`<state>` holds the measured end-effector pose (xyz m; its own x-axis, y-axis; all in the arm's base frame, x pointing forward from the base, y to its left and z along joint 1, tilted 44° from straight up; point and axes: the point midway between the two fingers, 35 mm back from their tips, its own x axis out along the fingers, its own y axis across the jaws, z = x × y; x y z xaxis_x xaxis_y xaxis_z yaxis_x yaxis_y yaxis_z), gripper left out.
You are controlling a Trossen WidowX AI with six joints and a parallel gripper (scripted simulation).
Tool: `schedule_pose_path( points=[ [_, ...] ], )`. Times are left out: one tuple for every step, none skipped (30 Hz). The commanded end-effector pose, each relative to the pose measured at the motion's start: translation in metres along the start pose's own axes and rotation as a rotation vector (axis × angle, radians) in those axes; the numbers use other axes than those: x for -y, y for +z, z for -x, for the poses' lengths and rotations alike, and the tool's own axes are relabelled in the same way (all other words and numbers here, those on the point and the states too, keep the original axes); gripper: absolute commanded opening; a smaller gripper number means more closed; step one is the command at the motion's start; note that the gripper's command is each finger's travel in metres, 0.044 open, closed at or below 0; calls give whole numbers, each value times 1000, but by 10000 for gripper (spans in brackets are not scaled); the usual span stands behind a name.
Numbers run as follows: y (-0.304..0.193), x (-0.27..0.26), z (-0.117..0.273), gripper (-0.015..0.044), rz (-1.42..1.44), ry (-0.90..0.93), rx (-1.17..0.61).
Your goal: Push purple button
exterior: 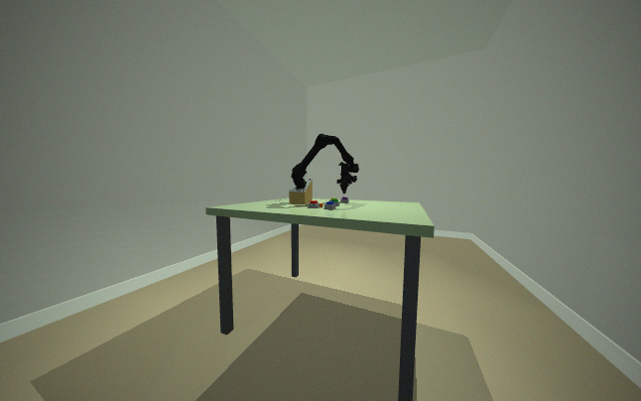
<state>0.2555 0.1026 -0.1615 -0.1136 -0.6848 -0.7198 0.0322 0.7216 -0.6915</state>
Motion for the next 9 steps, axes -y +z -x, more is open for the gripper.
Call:
schedule_pose_path(
  points=[
    [-6, -7, 48, 125, -5, 18, 13],
    [-9, -7, 59, 151, -5, 18, 12],
    [-10, -8, 62, 178, -5, 17, 12],
    [-10, -8, 62, 204, -5, 17, 12],
    [-10, -8, 62, 230, -5, 17, 12],
    [-10, -8, 62, 256, -5, 17, 12],
    [-10, -8, 62, 283, -5, 17, 12],
    [-10, -8, 62, 309, -5, 17, 12],
    [-10, -8, 62, 309, -5, 17, 12]
  ],
)
